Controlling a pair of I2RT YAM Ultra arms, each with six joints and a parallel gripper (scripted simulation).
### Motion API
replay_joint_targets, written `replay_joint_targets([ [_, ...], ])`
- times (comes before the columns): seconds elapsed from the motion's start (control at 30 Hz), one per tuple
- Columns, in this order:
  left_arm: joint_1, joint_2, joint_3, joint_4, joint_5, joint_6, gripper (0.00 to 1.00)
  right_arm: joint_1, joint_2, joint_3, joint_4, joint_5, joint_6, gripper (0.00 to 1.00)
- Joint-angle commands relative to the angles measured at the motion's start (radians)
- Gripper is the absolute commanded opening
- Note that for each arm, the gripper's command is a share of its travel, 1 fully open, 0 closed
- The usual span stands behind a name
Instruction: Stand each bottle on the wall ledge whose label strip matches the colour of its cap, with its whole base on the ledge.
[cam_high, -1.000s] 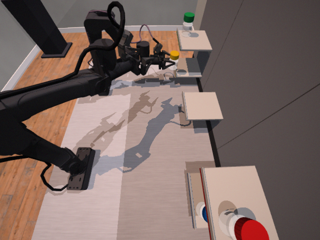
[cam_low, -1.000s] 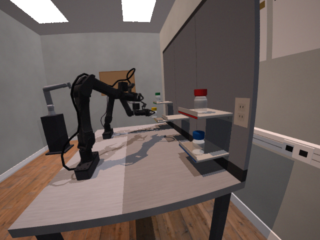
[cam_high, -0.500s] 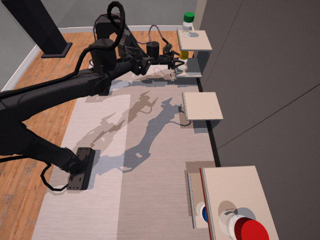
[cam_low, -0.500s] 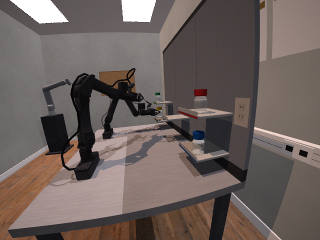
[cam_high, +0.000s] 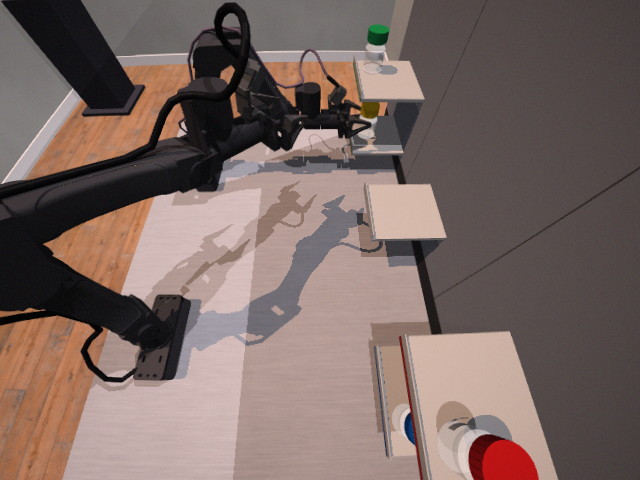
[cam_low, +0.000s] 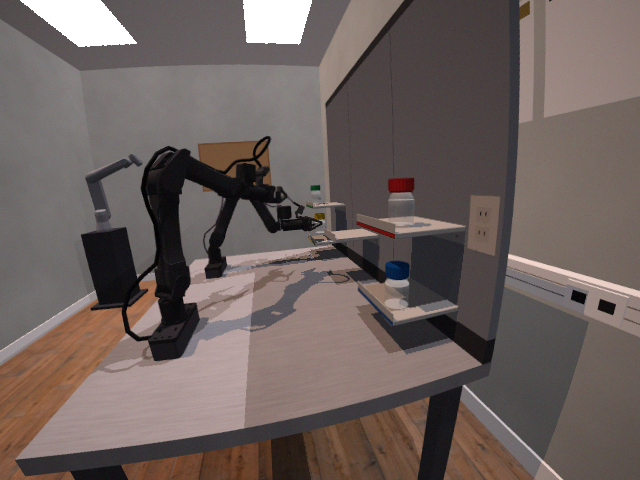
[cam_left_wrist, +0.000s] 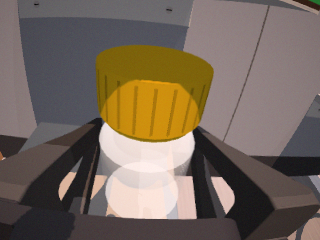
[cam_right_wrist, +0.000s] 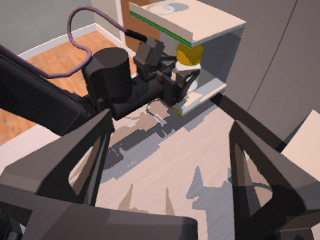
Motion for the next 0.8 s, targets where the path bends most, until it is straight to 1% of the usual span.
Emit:
replay_joint_targets([
  [0.0,0.017,-0.011,0.021,0.051,0.012,0.000,0.52,0.007,0.007,-0.011,0.013,0.011,0.004,0.88],
  [0.2,0.019,0.048,0.007,0.144,0.015,0.001,0.52,0.007,0.007,-0.011,0.013,0.011,0.004,0.88],
  [0.27,0.019,0.058,0.009,0.110,0.015,0.000,0.52,0.007,0.007,-0.011,0.013,0.011,0.004,0.88],
  [0.37,0.020,0.083,0.005,0.167,0.016,0.001,0.52,0.007,0.007,-0.011,0.013,0.011,0.004,0.88],
  [0.4,0.020,0.098,0.005,0.151,0.016,0.000,0.52,0.007,0.007,-0.011,0.013,0.011,0.004,0.88],
  [0.5,0.021,0.130,-0.001,0.198,0.017,0.000,0.52,0.007,0.007,-0.011,0.013,0.011,0.004,0.88],
  [0.77,0.022,0.136,0.001,0.188,0.017,0.000,0.52,0.007,0.007,-0.011,0.013,0.011,0.004,0.88],
])
